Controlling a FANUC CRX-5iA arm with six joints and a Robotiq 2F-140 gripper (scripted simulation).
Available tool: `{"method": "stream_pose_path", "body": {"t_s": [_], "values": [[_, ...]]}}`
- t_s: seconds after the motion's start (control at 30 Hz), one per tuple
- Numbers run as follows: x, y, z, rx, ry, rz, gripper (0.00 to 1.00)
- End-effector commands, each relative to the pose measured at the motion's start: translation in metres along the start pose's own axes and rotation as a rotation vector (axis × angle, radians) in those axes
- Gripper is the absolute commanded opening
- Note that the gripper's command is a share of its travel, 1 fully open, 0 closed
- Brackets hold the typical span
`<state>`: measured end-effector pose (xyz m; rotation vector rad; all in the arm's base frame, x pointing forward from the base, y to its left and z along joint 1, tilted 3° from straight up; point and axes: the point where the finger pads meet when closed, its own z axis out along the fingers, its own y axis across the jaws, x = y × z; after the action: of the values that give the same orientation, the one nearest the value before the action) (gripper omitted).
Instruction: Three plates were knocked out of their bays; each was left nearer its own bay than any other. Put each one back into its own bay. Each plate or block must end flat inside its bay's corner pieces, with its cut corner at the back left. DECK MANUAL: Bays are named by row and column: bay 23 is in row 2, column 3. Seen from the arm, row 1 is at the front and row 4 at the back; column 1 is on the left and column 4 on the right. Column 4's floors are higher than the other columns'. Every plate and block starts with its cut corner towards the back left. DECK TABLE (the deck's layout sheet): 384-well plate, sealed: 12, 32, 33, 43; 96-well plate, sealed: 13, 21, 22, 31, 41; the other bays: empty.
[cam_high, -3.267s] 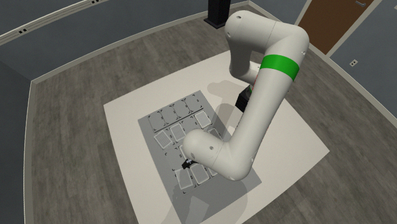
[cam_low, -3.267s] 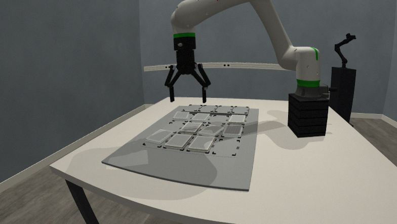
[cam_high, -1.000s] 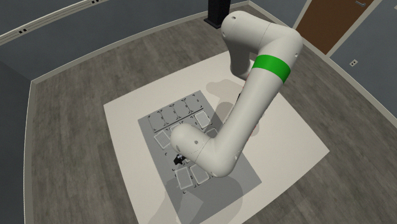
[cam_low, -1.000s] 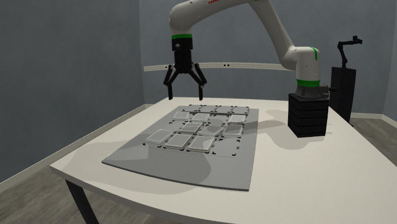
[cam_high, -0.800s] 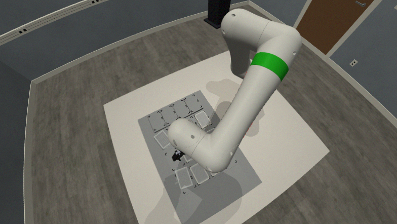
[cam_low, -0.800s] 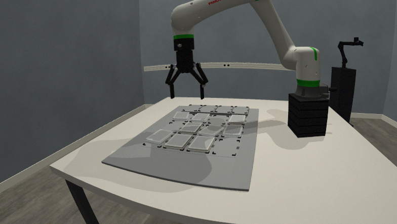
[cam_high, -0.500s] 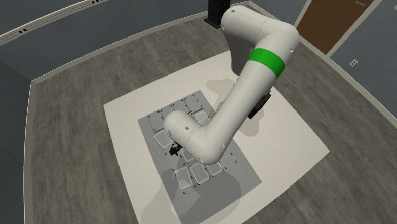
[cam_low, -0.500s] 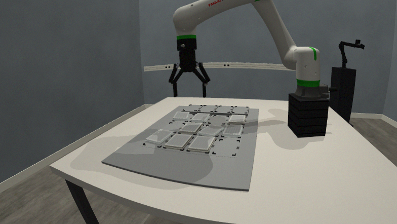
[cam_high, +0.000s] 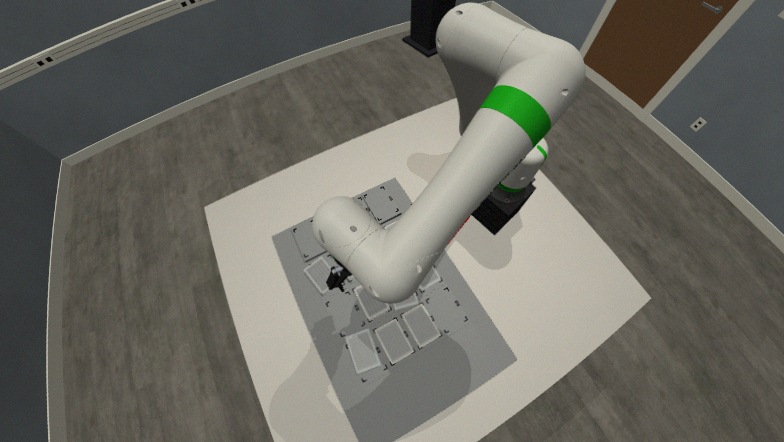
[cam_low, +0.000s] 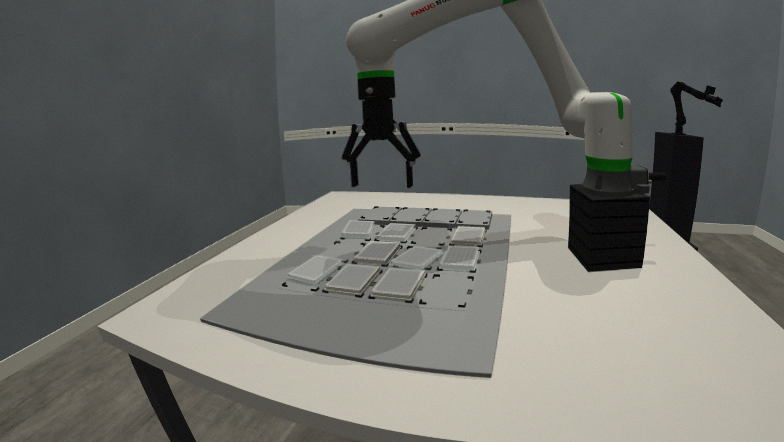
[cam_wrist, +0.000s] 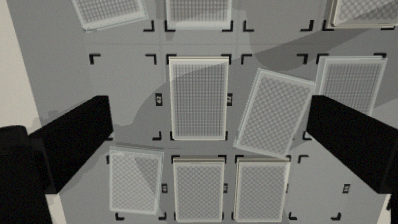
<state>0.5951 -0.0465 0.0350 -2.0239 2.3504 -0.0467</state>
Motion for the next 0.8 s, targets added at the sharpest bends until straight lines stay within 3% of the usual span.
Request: {"method": "stream_pose_path", "body": {"t_s": [0.0, 0.77], "values": [[0.0112, -0.001, -0.0012, 0.002, 0.0, 0.0, 1.0], [0.0152, -0.0009, -0.0012, 0.002, 0.0, 0.0, 1.0]]}}
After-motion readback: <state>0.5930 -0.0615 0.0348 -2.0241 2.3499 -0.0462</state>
